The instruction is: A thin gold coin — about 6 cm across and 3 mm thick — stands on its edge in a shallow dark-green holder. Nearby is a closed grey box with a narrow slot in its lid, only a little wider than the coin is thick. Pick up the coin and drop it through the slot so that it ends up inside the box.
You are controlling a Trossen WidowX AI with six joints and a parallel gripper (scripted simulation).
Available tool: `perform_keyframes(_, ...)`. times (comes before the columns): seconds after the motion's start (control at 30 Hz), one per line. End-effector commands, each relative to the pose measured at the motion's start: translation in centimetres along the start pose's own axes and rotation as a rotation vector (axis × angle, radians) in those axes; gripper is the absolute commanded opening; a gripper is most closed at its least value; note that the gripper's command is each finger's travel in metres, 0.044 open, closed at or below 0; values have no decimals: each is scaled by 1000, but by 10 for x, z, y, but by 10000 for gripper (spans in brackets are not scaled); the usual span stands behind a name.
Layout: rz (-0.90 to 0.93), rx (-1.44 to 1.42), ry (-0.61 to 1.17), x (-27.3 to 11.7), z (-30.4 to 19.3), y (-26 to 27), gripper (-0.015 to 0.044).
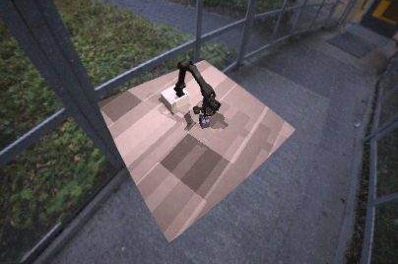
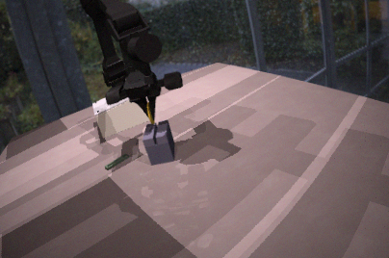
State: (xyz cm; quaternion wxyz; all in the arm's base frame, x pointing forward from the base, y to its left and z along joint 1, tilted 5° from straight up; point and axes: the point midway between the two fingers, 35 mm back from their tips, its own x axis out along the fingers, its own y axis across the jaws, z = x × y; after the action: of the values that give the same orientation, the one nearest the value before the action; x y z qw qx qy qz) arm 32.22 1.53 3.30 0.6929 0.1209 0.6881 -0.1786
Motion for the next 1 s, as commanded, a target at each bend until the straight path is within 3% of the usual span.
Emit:
perform_keyframes(0.0,-1,-5,1,3,-1,-1,0)
perform_keyframes(0.97,-1,-4,1,16,-1,0,0)
